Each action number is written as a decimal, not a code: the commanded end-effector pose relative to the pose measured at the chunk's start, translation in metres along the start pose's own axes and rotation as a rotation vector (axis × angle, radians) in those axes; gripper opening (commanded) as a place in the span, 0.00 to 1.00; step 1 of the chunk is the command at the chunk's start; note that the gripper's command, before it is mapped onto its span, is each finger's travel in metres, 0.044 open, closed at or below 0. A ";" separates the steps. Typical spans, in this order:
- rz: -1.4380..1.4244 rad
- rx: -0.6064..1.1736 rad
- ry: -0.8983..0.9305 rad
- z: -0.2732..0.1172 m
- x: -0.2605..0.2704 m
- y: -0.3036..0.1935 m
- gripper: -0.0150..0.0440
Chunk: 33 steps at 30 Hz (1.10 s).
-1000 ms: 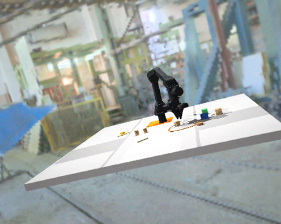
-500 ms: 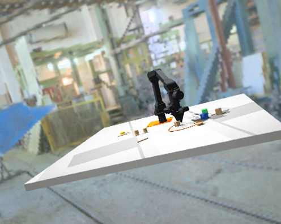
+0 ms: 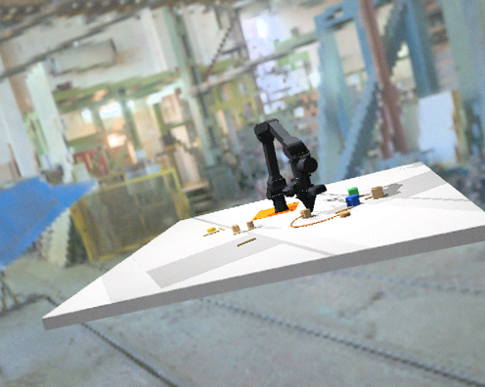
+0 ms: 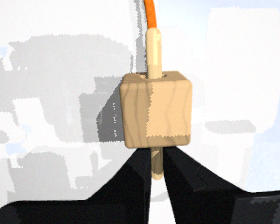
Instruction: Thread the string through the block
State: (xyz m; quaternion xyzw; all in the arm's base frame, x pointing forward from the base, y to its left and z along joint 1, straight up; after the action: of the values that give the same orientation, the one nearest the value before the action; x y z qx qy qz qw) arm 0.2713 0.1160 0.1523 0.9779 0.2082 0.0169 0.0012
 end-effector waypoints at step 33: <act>-0.014 -0.102 0.029 0.003 -0.009 -0.034 0.25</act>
State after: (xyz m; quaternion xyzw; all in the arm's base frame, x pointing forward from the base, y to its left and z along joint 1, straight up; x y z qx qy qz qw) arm 0.2521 0.1409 0.1487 0.9748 0.2146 0.0415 0.0453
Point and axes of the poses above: the point midway between the two fingers, 35 mm back from their tips, its own z axis out along the fingers, its own x axis across the jaws, y = z × x, the point moved 10 cm from there along -z, back along the fingers, and after that the axes turned 12 degrees about z, right-handed, at the moved point
